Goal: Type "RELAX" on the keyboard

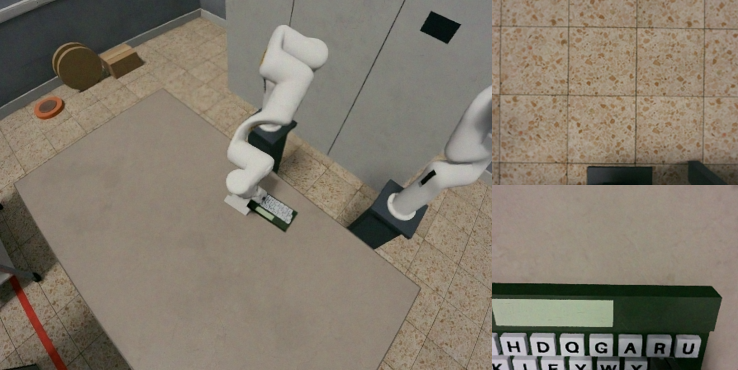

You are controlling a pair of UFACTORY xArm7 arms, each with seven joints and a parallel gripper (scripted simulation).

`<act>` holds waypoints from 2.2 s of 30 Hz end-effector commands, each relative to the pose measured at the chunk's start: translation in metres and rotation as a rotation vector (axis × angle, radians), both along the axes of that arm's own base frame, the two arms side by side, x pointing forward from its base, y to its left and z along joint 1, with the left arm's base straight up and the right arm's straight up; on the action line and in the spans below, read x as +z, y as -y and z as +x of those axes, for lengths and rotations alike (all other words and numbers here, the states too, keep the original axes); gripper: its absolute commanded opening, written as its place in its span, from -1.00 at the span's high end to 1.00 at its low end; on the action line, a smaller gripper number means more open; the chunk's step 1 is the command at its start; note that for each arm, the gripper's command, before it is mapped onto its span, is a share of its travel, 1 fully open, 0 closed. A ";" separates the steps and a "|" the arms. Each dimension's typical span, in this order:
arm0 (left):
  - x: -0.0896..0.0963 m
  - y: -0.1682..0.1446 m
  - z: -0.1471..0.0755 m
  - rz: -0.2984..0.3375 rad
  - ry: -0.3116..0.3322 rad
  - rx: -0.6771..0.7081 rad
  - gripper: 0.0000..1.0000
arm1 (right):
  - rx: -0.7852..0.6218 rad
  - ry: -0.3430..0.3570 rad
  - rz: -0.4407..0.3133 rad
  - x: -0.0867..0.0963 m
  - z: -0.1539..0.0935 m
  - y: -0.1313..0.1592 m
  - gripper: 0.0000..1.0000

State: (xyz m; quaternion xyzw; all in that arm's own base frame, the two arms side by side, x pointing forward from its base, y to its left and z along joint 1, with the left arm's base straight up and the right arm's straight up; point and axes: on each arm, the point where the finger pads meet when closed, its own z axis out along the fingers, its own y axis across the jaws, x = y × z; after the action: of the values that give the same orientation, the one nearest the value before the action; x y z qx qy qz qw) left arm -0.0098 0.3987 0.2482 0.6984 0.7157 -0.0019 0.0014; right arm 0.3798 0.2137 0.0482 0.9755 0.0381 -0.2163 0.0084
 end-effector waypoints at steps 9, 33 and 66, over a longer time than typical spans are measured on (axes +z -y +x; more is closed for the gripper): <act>0.002 -0.001 0.000 0.005 0.001 0.000 -1.00 | 0.000 0.004 0.002 -0.004 0.002 -0.001 1.00; 0.002 -0.001 0.000 0.005 0.001 0.000 -1.00 | 0.000 0.004 0.002 -0.007 0.002 -0.001 1.00; 0.002 -0.001 0.000 0.005 0.001 0.000 -1.00 | 0.000 0.004 0.002 0.002 0.001 -0.003 1.00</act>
State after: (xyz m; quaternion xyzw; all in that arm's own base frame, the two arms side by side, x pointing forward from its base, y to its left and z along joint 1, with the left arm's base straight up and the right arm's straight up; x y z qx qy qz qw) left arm -0.0098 0.3987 0.2482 0.6984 0.7157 -0.0019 0.0014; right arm 0.3797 0.2138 0.0485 0.9755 0.0379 -0.2165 0.0085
